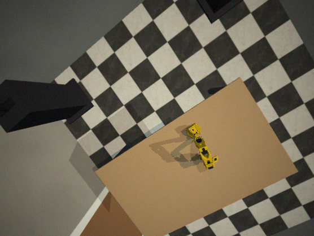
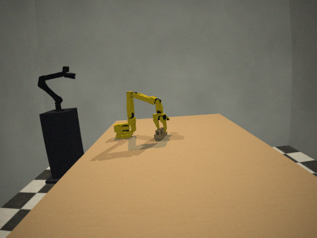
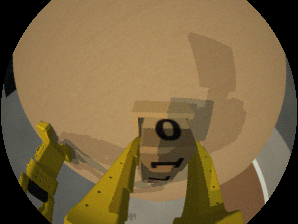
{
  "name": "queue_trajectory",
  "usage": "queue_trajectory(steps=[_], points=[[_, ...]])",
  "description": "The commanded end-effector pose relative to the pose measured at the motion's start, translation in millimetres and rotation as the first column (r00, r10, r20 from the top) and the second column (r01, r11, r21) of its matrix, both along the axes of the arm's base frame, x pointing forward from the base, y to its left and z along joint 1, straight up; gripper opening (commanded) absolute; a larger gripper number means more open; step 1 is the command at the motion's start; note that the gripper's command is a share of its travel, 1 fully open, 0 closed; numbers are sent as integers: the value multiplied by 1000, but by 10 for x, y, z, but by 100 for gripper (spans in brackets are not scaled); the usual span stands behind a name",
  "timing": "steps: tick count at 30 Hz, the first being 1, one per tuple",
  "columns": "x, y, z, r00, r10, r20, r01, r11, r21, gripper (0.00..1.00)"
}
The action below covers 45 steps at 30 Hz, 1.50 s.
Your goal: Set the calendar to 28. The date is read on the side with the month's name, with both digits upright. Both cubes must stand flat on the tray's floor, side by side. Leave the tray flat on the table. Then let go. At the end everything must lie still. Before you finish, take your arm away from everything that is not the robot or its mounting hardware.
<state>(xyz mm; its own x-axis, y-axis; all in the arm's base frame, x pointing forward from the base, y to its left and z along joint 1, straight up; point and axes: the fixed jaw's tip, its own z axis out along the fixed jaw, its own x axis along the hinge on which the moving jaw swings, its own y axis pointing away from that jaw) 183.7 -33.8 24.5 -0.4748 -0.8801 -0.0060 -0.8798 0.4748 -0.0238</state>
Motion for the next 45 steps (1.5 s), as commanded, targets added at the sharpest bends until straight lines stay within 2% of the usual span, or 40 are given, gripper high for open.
queue_trajectory(steps=[1, 11, 20, 32, 45], points=[[30, -14, 10, 1000, -14, 23, 14, 1000, -3, 0], [30, -14, 6, 1000, -14, 23, 14, 1000, -3, 1], [30, -14, 6, 1000, -14, 23, 14, 1000, -3, 16], [30, -14, 6, 1000, -14, 23, 14, 1000, -3, 19], [30, -14, 6, 1000, -14, 23, 14, 1000, -3, 30]])
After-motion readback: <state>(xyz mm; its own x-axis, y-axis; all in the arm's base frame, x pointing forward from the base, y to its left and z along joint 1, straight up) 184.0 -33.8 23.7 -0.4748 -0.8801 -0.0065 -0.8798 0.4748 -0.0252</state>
